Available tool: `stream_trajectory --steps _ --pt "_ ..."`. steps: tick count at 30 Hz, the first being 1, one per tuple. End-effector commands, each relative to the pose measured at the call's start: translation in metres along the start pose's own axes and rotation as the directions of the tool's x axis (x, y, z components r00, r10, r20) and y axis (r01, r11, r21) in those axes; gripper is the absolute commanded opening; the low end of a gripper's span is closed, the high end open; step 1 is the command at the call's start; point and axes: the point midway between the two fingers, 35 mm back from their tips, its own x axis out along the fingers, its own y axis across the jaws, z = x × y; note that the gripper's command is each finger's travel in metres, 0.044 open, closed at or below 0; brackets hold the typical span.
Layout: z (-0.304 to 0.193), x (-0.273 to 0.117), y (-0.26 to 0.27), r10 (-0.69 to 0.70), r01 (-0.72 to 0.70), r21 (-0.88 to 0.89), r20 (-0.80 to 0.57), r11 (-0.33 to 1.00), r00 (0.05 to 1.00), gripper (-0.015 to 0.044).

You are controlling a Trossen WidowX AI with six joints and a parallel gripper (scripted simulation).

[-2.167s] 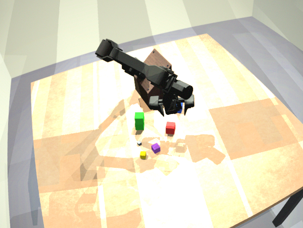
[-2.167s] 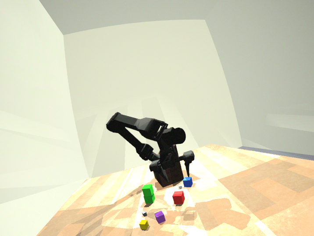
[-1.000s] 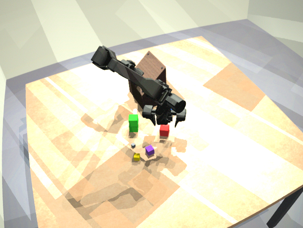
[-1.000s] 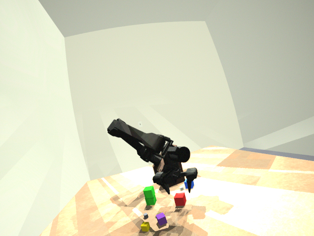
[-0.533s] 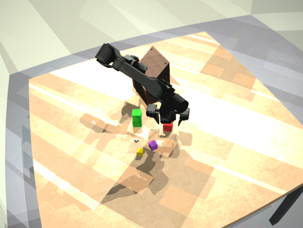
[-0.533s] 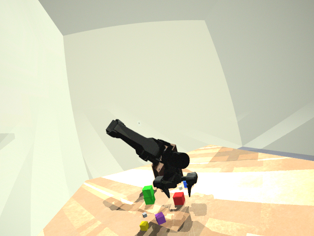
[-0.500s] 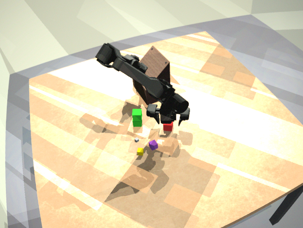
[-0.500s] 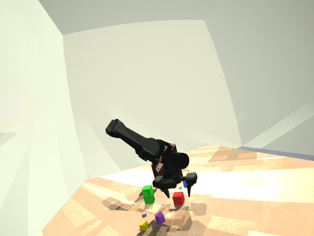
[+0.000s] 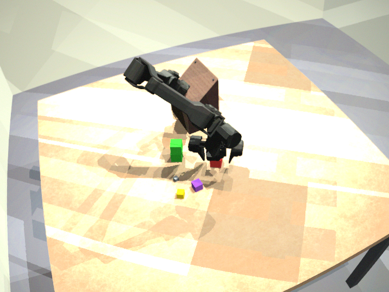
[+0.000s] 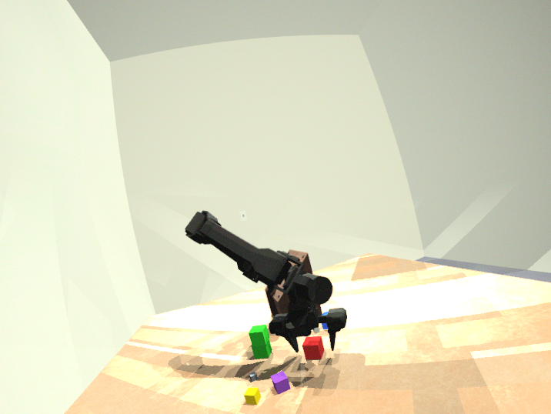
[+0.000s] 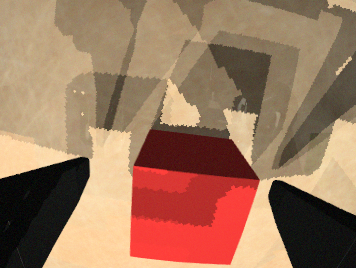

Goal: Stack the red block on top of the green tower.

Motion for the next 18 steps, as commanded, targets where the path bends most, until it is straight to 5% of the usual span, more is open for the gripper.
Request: stream_trajectory --steps 1,9,18 --pt "-0.0007 0.0016 -0.0016 -0.007 0.007 -0.006 0.002 1.000 1.000 0.0440" --pt "-0.0006 0.0007 -0.0018 -0.001 0.001 -0.001 -0.001 1.000 1.000 0.0440" --pt "-0.0006 0.0007 -0.0018 -0.001 0.001 -0.001 -0.001 1.000 1.000 0.0204"
